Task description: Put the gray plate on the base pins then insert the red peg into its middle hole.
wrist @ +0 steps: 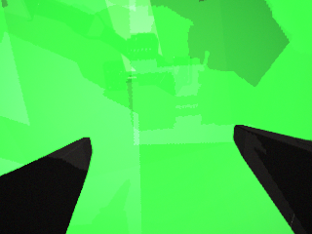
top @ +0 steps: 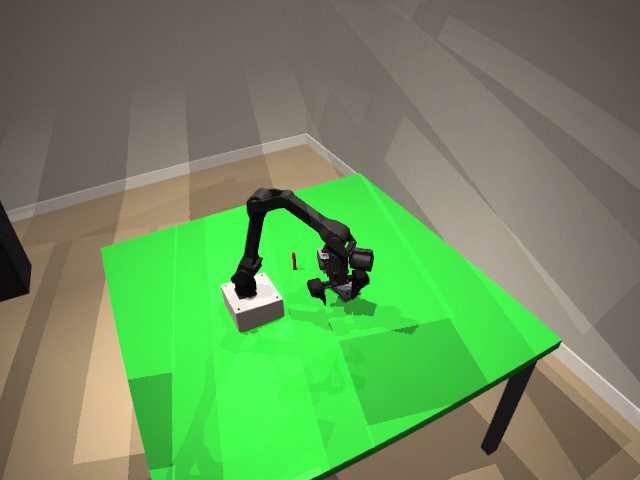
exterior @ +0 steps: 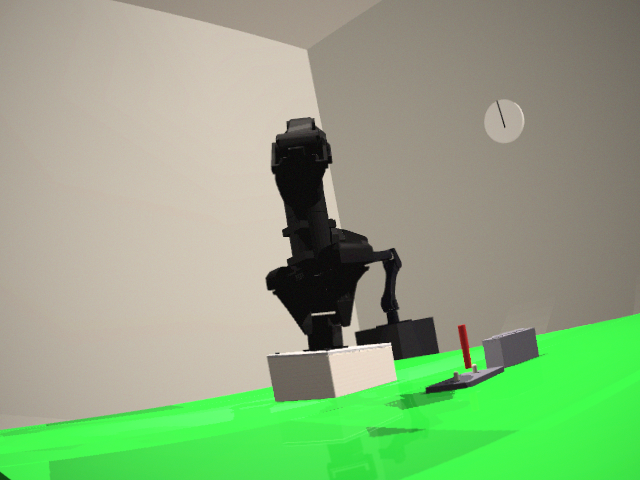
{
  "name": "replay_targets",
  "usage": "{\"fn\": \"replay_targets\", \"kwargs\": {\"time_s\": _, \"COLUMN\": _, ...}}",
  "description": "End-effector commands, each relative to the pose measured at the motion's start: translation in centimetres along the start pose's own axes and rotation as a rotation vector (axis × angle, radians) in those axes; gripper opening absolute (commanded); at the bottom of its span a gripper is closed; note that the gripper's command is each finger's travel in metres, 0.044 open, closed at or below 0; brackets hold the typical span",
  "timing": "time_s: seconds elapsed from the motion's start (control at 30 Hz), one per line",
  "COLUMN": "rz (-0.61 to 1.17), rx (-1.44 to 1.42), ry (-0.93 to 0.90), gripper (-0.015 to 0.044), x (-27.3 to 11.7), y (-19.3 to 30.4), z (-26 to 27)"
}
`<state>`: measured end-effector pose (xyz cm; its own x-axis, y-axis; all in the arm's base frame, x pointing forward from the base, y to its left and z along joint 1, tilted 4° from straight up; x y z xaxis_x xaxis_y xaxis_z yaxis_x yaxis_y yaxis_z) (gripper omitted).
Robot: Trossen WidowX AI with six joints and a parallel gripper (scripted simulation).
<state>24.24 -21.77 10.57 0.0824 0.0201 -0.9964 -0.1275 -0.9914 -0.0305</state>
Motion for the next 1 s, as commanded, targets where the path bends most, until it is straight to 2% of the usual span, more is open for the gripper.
{"fn": "replay_targets", "kwargs": {"time_s": 0.0, "rz": 0.002, "rx": -0.005, "ry": 0.002, "gripper": 0.044, "x": -0.2, "y": -4.1, "z": -2.7}}
{"fn": "replay_targets", "kwargs": {"time_s": 0.27, "rz": -0.023, "rx": 0.008, "ry": -0.009, "gripper": 0.044, "x": 0.1, "y": -16.4, "z": -6.4}}
{"fn": "replay_targets", "kwargs": {"time_s": 0.57, "rz": -0.037, "rx": 0.028, "ry": 0.003, "gripper": 0.044, "x": -0.7, "y": -30.5, "z": -5.7}}
{"fn": "replay_targets", "kwargs": {"time_s": 0.77, "rz": -0.039, "rx": 0.029, "ry": 0.005, "gripper": 0.044, "x": -0.8, "y": -31.8, "z": -6.0}}
{"fn": "replay_targets", "kwargs": {"time_s": 0.97, "rz": -0.039, "rx": 0.029, "ry": 0.005, "gripper": 0.044, "x": 2.2, "y": -31.9, "z": -6.0}}
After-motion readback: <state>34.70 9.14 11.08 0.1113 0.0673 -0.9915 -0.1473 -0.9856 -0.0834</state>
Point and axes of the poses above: the point midway between the two fingers, 35 mm back from their tips, its own x axis out along the fingers, its own z axis across the jaws, y = z × x, the point moved 3 cm from there along -x, back along the fingers, and after that the axes turned 1 degree about -x, right-handed, at the moved point
